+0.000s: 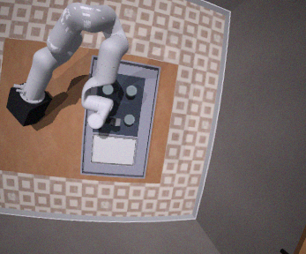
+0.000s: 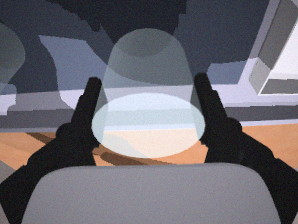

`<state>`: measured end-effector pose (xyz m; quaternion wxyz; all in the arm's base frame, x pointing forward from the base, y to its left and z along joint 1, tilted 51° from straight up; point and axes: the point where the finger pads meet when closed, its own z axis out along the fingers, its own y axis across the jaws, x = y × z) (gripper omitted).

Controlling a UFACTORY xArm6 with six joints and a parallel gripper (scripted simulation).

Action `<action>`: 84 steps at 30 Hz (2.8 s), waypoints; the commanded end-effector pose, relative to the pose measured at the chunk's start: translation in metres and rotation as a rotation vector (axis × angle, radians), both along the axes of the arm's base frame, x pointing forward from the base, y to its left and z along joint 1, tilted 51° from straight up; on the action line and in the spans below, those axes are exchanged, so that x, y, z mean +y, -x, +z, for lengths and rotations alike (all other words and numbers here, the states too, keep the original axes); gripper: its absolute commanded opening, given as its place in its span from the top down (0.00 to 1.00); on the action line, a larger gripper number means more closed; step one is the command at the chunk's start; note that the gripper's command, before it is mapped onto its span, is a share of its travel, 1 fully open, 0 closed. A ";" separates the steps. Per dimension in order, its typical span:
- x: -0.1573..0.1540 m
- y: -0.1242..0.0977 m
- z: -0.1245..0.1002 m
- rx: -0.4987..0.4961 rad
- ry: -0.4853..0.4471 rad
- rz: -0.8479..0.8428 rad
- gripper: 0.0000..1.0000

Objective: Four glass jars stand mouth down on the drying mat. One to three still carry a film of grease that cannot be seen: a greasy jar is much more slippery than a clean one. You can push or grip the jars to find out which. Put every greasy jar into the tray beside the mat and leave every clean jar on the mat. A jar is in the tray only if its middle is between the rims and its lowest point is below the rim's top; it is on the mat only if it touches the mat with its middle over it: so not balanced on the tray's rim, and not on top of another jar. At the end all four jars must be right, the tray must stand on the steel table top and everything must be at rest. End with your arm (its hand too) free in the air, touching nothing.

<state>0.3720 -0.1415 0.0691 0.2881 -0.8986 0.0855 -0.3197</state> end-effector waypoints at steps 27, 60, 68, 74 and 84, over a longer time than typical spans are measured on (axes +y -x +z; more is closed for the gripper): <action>-0.034 0.045 0.046 -0.001 0.001 -0.001 1.00; -0.107 0.033 0.034 -0.001 0.001 -0.001 1.00; -0.130 0.024 0.025 -0.001 0.001 -0.001 1.00; -0.148 0.018 0.018 -0.001 0.001 -0.001 1.00; -0.171 0.009 0.010 -0.001 0.001 -0.001 1.00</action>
